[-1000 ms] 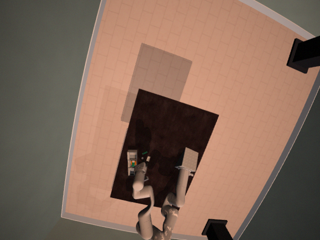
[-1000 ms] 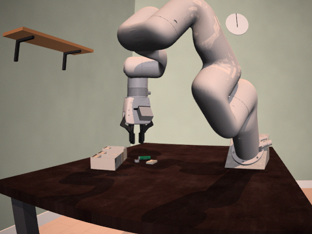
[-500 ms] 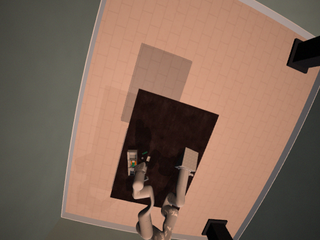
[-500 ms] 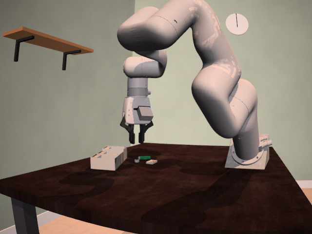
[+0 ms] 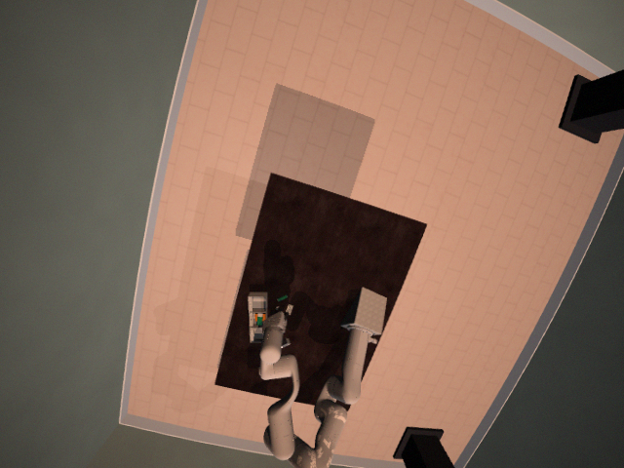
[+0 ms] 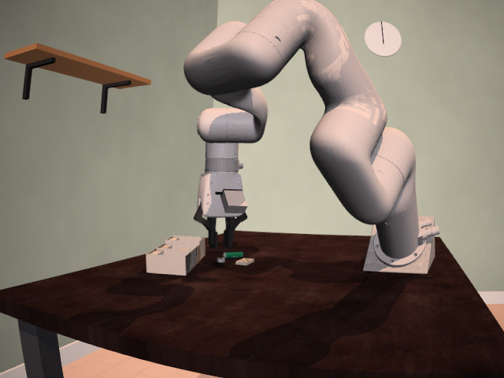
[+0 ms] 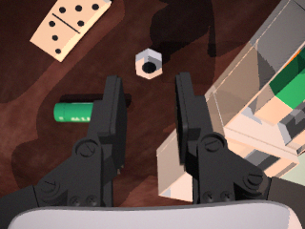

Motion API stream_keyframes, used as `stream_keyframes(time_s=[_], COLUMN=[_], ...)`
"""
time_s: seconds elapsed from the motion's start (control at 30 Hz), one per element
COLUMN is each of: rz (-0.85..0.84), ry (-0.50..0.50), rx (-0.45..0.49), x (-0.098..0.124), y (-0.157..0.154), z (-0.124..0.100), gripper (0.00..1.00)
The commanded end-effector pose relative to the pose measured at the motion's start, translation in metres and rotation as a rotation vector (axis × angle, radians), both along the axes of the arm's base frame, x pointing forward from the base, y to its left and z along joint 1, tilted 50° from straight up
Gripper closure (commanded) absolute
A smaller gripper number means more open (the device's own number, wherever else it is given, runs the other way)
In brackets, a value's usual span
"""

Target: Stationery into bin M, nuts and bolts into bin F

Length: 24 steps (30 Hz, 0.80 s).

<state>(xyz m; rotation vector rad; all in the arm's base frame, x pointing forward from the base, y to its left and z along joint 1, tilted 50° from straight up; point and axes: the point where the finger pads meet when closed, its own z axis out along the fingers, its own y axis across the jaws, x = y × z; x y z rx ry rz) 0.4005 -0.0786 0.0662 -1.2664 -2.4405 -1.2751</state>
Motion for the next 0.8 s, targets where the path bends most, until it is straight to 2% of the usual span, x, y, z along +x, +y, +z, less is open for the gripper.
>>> stream_keyframes(time_s=[0.0,0.77], rz=[-0.001,-0.001], ry=[-0.002,-0.002], rx=[-0.001,-0.001], x=[0.005,0.009], y=[0.009,0.021], z=[-0.009,-0.019], gripper=[0.70,0.70])
